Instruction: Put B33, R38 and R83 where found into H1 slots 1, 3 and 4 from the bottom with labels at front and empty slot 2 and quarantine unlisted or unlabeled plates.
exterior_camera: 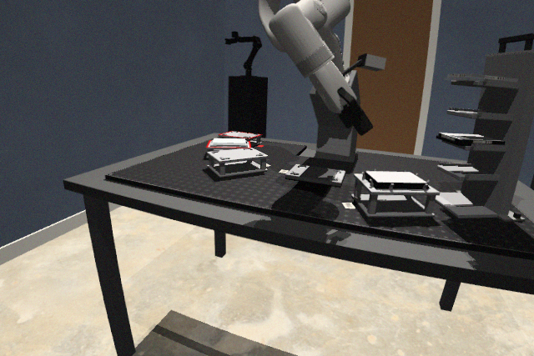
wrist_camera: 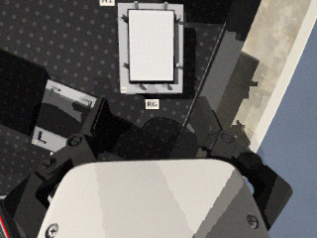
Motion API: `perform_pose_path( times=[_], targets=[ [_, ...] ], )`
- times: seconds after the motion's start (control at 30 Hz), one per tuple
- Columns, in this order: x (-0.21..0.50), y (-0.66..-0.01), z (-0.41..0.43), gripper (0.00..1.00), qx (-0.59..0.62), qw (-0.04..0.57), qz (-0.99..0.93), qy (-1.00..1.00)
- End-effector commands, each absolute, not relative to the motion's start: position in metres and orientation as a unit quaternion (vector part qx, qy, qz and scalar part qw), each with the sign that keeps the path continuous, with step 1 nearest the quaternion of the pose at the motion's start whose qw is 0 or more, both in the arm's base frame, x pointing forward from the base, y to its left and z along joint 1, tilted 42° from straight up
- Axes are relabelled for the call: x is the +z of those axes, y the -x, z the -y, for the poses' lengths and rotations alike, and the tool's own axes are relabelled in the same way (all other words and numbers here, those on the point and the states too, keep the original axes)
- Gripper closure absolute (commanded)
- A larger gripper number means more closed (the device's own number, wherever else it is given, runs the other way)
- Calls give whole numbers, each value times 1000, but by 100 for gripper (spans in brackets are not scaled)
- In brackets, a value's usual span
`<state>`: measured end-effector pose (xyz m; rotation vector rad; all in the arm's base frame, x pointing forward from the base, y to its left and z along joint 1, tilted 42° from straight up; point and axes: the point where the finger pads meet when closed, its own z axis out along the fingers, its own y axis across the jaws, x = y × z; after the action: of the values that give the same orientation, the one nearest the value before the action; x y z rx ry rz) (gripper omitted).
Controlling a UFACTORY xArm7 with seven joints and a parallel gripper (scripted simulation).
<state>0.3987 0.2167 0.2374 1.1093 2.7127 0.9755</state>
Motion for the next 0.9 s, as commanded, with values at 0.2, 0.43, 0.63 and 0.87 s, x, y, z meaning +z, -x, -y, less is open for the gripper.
perform_pose_path(
  times=[0.2, 0.43, 0.63, 0.87],
  targets=[
    [239, -399, -217, 0, 281, 108, -871, -387],
    [239, -399, -217, 0, 265, 144, -866, -399],
    [239, -399, -217, 0, 245, 187, -858, -411],
    [239, -399, -217, 0, 220, 237, -845, -425]
  ],
)
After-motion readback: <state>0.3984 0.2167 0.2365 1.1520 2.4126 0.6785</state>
